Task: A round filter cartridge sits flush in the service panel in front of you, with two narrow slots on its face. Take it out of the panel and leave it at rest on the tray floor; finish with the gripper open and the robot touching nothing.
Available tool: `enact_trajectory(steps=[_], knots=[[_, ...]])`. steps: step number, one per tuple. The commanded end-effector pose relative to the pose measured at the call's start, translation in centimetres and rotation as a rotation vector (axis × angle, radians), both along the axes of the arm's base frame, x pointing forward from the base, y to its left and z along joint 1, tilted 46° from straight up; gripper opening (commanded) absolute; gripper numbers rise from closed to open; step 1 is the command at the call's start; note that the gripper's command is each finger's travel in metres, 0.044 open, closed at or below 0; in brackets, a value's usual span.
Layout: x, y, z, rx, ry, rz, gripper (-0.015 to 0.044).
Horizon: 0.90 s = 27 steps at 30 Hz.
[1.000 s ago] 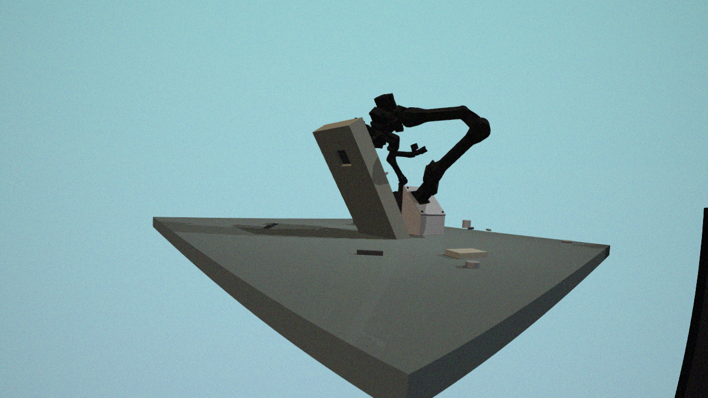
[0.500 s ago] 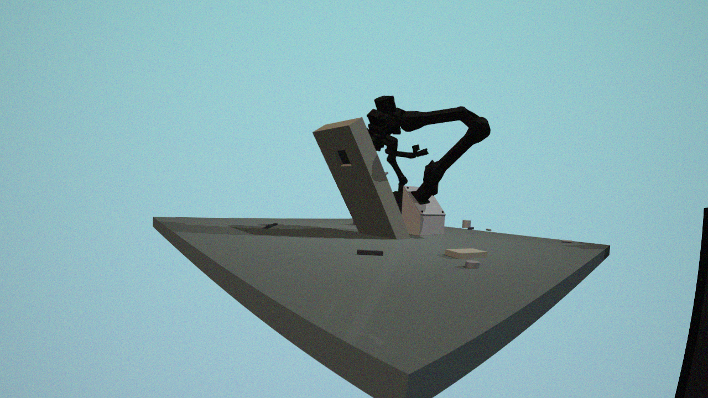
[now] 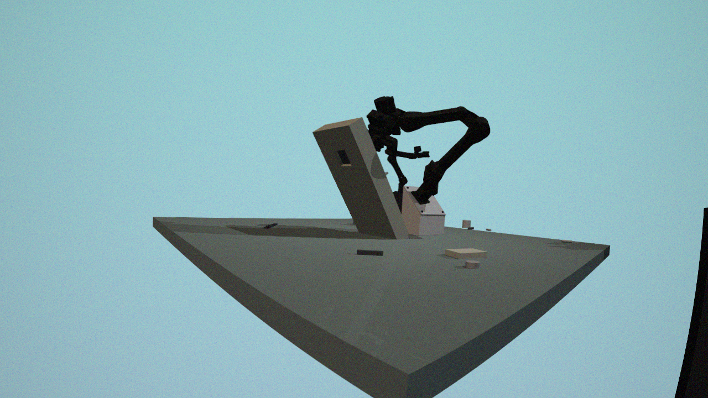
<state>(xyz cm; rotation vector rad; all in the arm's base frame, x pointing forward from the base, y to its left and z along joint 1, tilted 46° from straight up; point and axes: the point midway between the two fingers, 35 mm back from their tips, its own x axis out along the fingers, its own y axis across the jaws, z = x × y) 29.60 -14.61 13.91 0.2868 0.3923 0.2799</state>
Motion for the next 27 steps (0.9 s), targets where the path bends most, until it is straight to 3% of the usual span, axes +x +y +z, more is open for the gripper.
enact_trajectory(steps=[1, 27], knots=[[0.05, -0.08, 0.03, 0.002, 0.003, -0.003, 0.0098], [0.32, 0.02, -0.05, 0.002, 0.002, -0.003, 0.0098]])
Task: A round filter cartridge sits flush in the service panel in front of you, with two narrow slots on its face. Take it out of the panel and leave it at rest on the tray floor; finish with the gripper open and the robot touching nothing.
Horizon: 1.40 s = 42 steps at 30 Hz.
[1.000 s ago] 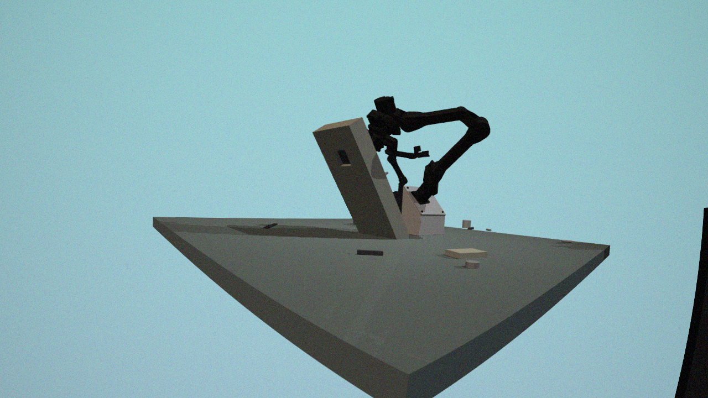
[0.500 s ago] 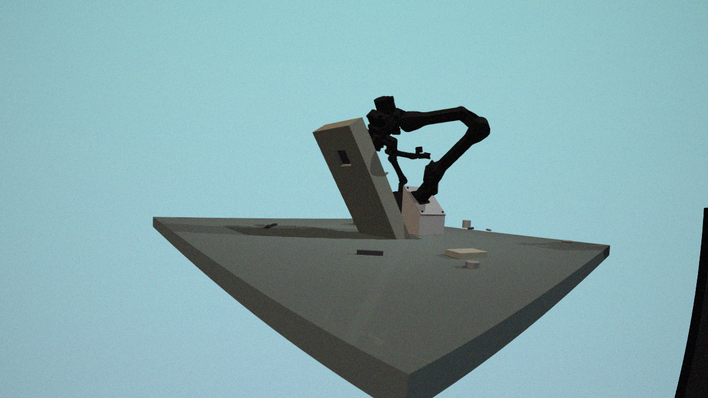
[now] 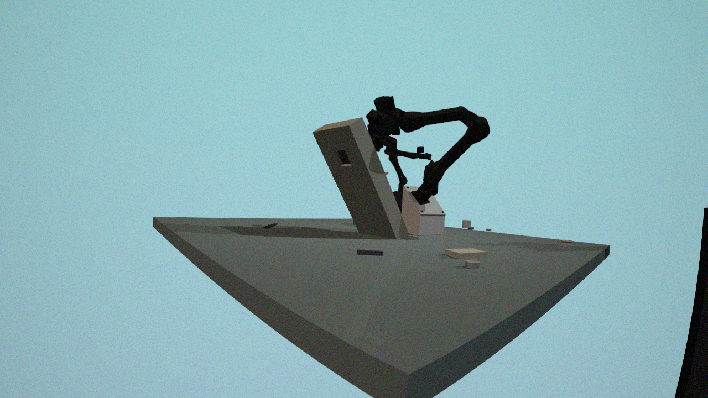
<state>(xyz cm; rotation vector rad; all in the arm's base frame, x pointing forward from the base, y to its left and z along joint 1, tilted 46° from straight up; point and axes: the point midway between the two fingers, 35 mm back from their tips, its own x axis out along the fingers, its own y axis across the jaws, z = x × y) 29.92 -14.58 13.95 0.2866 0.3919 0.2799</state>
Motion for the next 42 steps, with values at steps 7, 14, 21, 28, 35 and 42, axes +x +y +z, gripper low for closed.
enact_trajectory(steps=[7, 14, 21, 28, 35, 42], knots=[[0.3, 0.1, -0.2, 0.002, 0.003, -0.003, 0.0098], [0.6, 0.2, -0.3, 0.002, 0.003, -0.003, 0.0098], [0.9, 0.3, -0.4, 0.002, 0.002, -0.003, 0.0098], [1.1, 0.4, -0.5, 0.002, 0.002, -0.003, 0.0098], [1.3, 0.5, -0.6, 0.002, 0.002, -0.003, 0.0098], [1.1, 0.3, -0.4, 0.003, -0.004, -0.005, 0.0071]])
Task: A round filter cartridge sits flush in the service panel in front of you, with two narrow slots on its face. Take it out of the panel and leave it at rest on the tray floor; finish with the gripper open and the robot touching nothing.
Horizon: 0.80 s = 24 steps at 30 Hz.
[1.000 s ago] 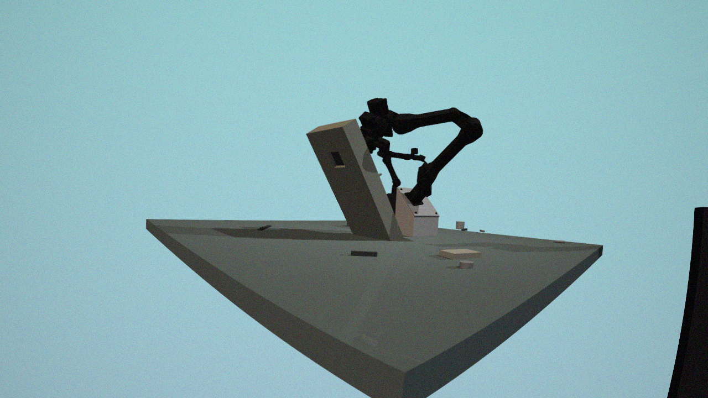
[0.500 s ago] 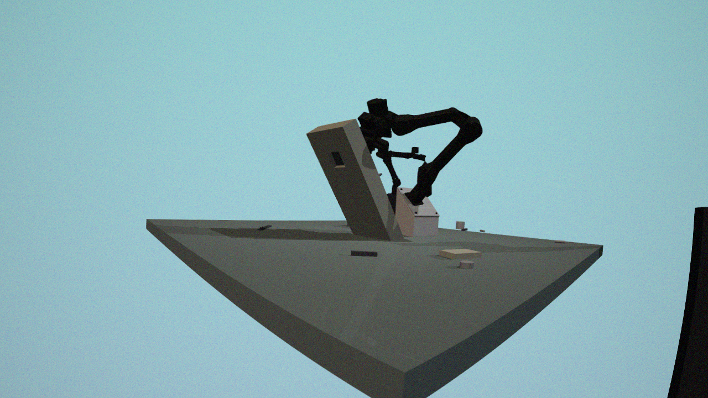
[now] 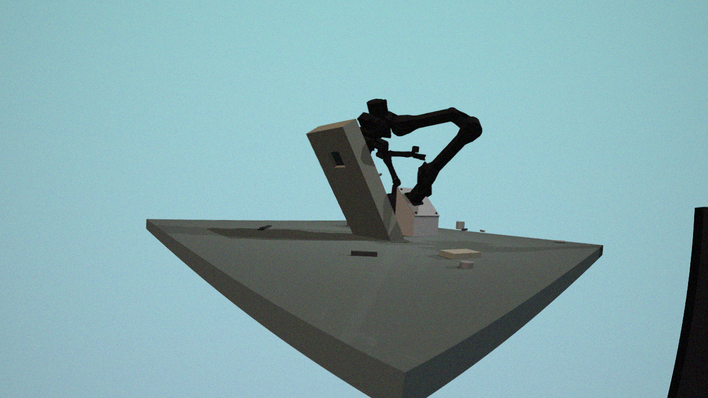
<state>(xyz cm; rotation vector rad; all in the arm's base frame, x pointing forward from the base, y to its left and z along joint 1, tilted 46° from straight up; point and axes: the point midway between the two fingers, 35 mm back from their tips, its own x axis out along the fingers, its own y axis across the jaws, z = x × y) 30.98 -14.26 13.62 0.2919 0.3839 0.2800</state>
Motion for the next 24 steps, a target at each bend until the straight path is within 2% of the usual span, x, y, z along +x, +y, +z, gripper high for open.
enact_trajectory(steps=[1, 5, 7, 10, 24], knots=[[0.03, -0.04, -0.04, -0.003, 0.003, -0.003, 0.0065], [0.03, -0.04, -0.04, -0.003, 0.003, -0.003, 0.0038], [0.03, -0.04, -0.04, -0.003, 0.003, -0.003, 0.0], [0.08, 0.0, -0.08, 0.012, 0.009, -0.009, 0.0], [0.42, 0.21, -0.3, 0.418, 0.16, -0.157, 0.0]])
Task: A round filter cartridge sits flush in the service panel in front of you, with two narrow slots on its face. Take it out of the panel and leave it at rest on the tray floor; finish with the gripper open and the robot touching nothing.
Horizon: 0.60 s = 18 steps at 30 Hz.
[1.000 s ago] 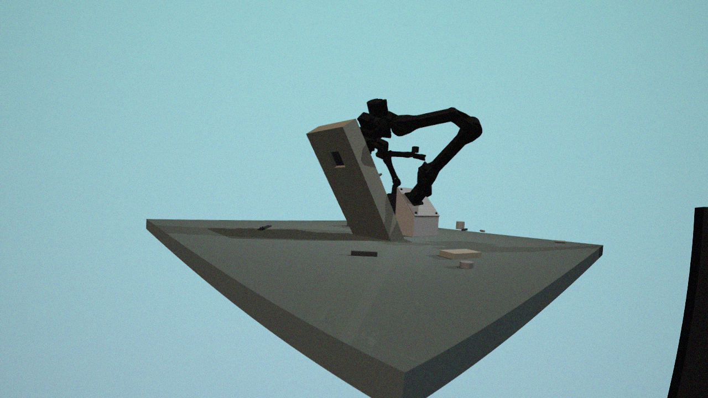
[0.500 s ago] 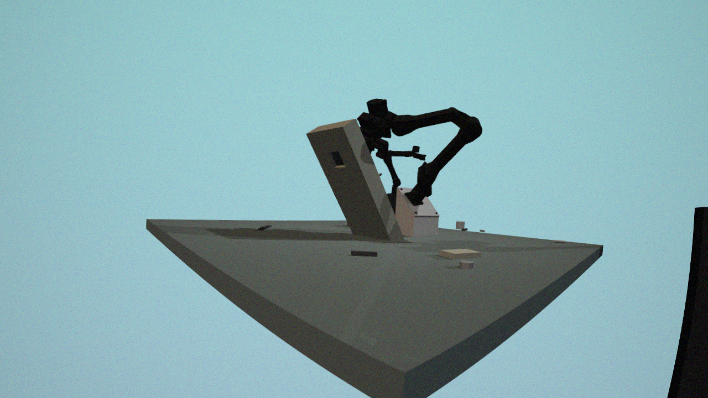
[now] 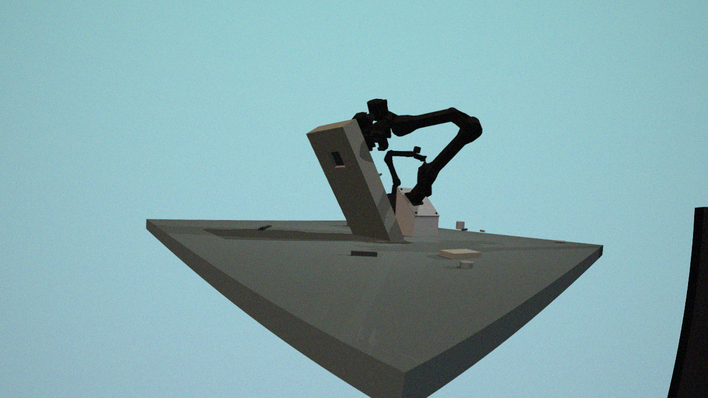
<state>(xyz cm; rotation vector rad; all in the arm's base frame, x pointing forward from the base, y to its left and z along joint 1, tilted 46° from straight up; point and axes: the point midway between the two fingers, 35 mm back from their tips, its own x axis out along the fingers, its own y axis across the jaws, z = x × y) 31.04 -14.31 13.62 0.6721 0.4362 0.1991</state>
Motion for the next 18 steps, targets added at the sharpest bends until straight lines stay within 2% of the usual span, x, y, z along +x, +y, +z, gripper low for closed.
enact_trajectory(steps=[1, 18], knots=[[0.37, 0.26, -0.3, 0.106, 0.047, -0.036, 0.0], [0.45, 0.29, -0.33, 0.633, 0.235, -0.232, 0.0]])
